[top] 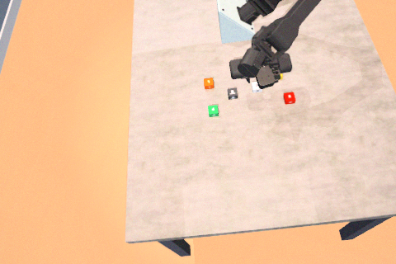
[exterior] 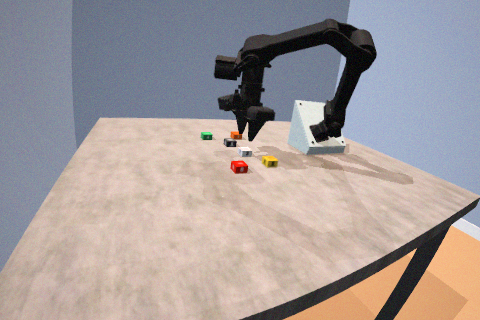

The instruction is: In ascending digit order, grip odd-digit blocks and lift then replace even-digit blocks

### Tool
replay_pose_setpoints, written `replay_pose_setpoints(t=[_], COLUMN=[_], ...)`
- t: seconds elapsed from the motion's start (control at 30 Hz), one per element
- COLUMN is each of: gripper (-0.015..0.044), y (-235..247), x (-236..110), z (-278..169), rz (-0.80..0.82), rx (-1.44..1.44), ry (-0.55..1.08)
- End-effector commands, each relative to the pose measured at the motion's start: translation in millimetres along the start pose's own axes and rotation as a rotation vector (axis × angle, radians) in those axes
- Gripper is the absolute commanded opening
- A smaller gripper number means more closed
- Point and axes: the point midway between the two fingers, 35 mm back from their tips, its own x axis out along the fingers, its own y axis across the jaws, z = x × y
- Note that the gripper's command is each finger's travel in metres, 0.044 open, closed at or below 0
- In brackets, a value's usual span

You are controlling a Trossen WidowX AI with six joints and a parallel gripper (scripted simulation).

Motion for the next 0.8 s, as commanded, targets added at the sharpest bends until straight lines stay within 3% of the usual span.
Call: replay_pose_setpoints(t=[0.0,0.77], gripper=[0.04,0.04], y=[1.6,2.0], x=[12.0,46.0], z=[-0.4,0.0], rz=[0.004,0.005], rx=[0.001,0.001], ry=[-0.011,-0.011])
